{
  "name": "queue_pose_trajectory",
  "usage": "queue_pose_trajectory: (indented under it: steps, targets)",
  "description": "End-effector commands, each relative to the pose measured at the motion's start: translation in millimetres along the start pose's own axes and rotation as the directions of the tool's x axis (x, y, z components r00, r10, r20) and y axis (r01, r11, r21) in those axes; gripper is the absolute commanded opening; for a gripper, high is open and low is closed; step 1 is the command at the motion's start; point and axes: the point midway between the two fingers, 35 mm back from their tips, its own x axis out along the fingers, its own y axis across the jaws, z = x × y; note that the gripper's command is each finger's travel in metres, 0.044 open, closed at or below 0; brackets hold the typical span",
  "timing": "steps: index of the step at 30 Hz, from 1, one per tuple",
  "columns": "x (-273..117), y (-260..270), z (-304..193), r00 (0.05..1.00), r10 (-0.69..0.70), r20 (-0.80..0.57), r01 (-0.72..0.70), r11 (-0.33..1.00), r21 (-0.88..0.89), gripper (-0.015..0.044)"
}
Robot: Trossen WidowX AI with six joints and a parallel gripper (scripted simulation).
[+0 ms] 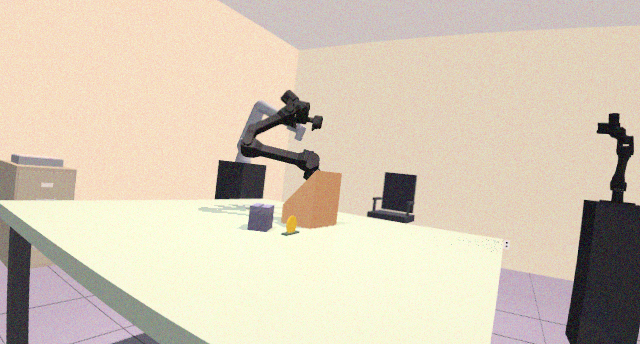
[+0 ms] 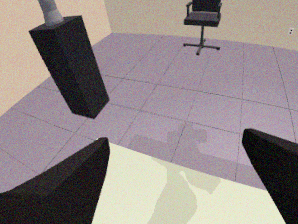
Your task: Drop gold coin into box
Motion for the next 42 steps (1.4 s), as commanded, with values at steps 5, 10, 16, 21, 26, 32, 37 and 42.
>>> queue_pose_trajectory:
  steps: [5,10,16,21,26,32,37,42]
  targets:
    - [-14,-49,28,0.978,-0.172,0.122,0.159,0.981,0.107,0.0269]
    - [-53,-119,56,0.871,-0.423,0.25,0.351,0.892,0.286,0.0161]
    - [-124,-195,69,0.648,-0.695,0.312,0.498,0.697,0.517,0.0161]
    - [-196,-246,59,0.416,-0.866,0.277,0.535,0.48,0.695,0.0161]
    - [-272,-280,30,0.183,-0.969,0.168,0.494,0.238,0.836,0.0161]
    - [-359,-299,-26,-0.057,-0.997,-0.042,0.354,-0.059,0.933,0.0161]
    - [-420,-296,-88,-0.189,-0.947,-0.258,0.185,-0.292,0.938,0.0161]
    - [-467,-280,-158,-0.247,-0.84,-0.483,0.002,-0.499,0.867,0.0161]
